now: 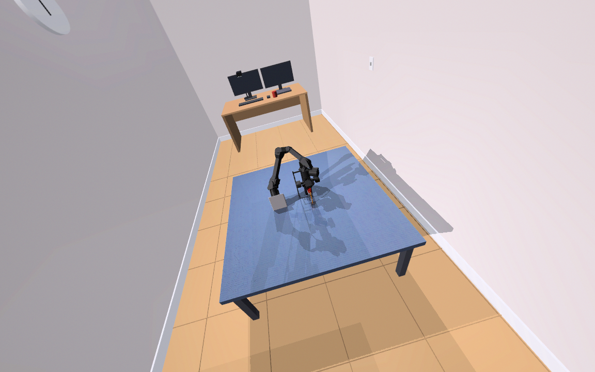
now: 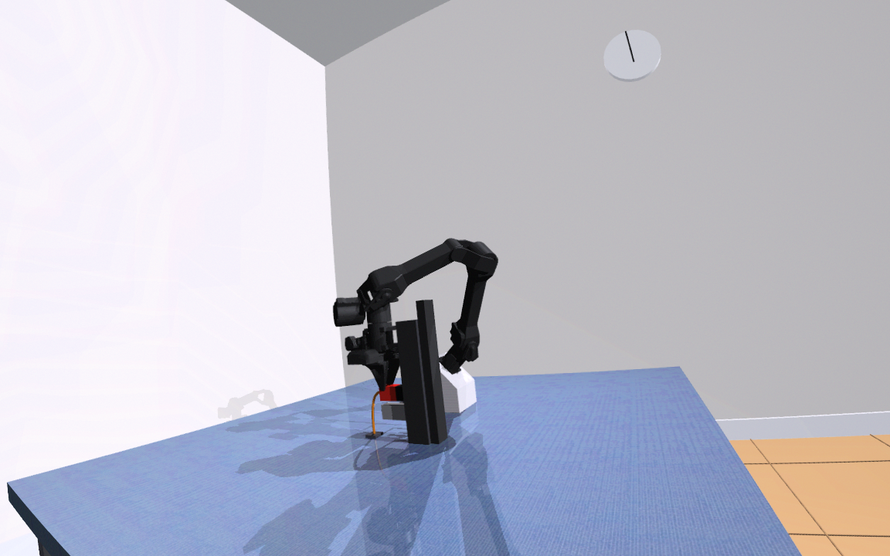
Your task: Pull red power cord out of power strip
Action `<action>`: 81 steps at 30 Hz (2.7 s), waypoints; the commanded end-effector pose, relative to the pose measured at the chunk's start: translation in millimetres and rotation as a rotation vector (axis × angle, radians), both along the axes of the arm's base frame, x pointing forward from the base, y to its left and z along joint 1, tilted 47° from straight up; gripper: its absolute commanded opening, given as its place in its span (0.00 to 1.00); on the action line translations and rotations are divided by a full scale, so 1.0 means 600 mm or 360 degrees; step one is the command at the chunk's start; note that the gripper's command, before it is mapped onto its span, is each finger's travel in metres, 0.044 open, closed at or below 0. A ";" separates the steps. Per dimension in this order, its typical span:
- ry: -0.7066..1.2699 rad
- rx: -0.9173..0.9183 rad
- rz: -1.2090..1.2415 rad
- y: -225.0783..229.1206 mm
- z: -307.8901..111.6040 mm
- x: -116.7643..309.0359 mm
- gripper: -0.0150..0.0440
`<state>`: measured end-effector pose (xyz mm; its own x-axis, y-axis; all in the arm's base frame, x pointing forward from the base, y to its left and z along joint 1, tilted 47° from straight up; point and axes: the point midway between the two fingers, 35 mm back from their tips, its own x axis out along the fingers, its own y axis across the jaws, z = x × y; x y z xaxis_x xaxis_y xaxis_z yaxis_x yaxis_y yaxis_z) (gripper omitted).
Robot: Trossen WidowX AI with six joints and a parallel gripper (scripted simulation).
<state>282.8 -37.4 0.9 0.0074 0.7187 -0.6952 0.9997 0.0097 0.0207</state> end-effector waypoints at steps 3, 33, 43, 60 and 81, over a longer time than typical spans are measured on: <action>-0.0003 0.0000 0.0001 -0.003 -0.003 0.001 0.25; 0.0001 -0.0003 -0.0006 -0.066 -0.054 0.005 0.25; 0.0003 0.0005 -0.0007 -0.062 -0.056 0.001 0.48; 0.0001 -0.0002 -0.0007 -0.147 -0.114 0.002 1.00; 0.0001 -0.0002 -0.0007 -0.147 -0.114 0.002 1.00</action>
